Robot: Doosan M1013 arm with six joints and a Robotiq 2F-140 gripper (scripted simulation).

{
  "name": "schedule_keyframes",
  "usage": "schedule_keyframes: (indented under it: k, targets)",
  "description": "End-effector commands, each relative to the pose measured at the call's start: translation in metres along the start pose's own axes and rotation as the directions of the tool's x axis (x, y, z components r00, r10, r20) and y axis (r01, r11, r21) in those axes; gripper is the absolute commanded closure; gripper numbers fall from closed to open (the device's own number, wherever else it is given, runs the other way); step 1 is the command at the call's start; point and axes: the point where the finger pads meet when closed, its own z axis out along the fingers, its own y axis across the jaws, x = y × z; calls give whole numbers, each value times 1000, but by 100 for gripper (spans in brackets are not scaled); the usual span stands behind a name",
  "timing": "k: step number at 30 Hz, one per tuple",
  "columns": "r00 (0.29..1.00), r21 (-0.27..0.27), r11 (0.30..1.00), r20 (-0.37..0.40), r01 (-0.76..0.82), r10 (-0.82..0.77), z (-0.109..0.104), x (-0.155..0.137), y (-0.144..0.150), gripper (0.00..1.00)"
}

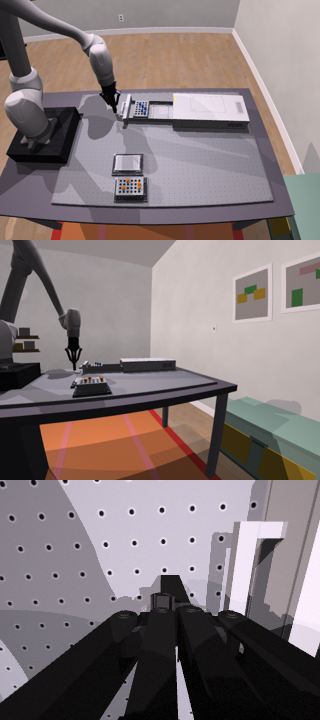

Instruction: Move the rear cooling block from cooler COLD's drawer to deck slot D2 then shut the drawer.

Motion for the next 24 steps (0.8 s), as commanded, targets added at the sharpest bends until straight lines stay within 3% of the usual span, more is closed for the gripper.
schedule_keyframes:
  k: [1,24]
  targets:
    - [1000,-1,1000,-1,0,0,0,0,0,90]
    - [1000,-1,1000,-1,0,0,0,0,27,90]
